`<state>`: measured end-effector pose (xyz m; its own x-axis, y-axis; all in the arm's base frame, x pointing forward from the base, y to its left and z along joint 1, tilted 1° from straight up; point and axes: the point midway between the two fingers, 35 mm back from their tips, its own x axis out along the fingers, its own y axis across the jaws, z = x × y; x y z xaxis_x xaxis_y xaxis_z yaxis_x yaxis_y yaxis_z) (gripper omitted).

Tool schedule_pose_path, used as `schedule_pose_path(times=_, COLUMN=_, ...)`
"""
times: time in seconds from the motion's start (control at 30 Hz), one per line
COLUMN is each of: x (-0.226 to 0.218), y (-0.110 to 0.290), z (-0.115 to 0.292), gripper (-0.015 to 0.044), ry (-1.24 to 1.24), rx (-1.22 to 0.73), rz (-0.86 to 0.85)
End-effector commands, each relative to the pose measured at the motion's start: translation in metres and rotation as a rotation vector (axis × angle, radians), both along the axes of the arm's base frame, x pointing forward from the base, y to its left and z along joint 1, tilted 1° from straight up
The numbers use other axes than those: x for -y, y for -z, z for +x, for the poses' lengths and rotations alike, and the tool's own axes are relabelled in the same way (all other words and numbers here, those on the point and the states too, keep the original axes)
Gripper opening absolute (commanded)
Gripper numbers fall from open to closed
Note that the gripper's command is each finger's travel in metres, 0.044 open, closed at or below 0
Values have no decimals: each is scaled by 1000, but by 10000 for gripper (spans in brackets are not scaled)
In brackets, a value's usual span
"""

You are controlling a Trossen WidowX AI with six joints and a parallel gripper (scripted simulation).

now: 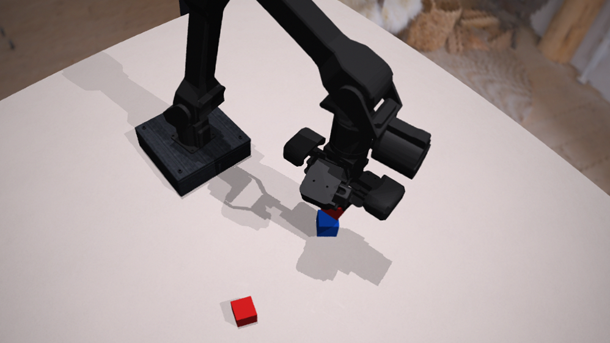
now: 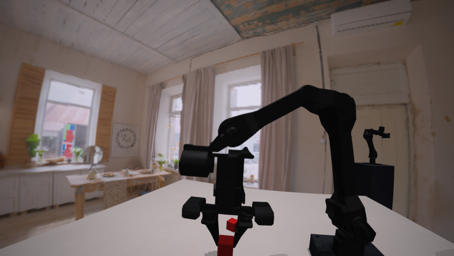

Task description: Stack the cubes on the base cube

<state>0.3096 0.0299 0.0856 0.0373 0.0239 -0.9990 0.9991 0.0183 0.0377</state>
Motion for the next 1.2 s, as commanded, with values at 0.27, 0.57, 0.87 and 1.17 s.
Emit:
schedule_pose_path(times=0.27, x=-22, y=8, z=-5, gripper=105, ry=126, rx=-4, rz=7)
schedule_pose_path(times=0.57, x=-22, y=8, z=-5, gripper=105, ry=127, rx=-4, rz=7)
schedule_pose_path(times=0.87, x=-22, y=27, z=-5, gripper=105, ry=131, rx=-4, rz=7)
schedule_pose_path(times=1.17, x=-23, y=35, z=-5, gripper=105, ry=133, rx=-4, rz=7)
